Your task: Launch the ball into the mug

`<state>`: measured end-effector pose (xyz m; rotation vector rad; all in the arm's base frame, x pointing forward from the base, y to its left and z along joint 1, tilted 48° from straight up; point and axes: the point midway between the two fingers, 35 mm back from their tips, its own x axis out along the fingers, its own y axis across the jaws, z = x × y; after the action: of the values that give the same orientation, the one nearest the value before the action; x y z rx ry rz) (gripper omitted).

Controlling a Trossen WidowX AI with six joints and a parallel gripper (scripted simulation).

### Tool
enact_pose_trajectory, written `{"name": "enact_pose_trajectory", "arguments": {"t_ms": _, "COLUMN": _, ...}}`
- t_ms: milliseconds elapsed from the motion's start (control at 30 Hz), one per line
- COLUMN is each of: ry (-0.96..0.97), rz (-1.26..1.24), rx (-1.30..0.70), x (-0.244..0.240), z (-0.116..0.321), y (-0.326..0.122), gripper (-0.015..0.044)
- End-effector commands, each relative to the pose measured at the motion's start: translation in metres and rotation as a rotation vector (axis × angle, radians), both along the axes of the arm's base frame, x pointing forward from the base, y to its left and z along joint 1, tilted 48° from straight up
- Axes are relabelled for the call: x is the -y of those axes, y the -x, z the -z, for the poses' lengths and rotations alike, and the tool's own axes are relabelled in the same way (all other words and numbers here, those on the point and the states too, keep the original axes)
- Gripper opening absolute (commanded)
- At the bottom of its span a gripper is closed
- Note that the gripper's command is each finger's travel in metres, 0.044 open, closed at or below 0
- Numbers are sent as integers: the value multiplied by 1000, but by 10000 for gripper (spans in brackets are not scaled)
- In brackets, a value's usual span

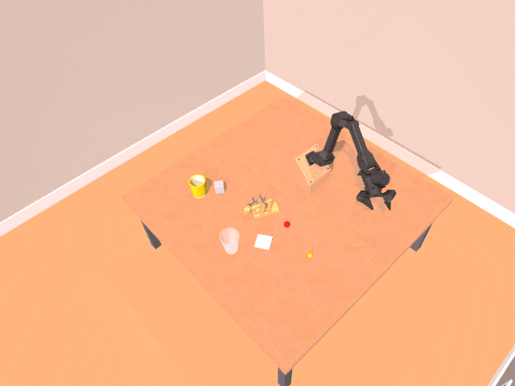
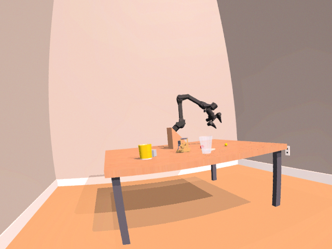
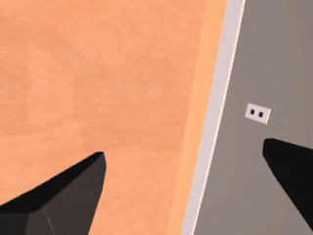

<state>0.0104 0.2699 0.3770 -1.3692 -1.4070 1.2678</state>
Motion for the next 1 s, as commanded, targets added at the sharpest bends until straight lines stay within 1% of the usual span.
{"name": "enact_pose_trajectory", "arguments": {"t_ms": 0, "ry": 52, "rz": 58, "rx": -57, "x": -9, "z": 12, "y": -18, "gripper": 440}}
{"name": "enact_pose_trajectory", "arguments": {"t_ms": 300, "ry": 149, "rz": 173, "rx": -159, "x": -22, "z": 38, "y": -53, "gripper": 440}}
{"name": "enact_pose_trajectory", "arguments": {"t_ms": 600, "ry": 264, "rz": 286, "rx": -334, "x": -29, "z": 68, "y": -89, "gripper": 440}}
{"name": "enact_pose_trajectory", "arguments": {"t_ms": 967, "ry": 361, "rz": 428, "rx": -565, "x": -24, "z": 101, "y": -131, "gripper": 440}}
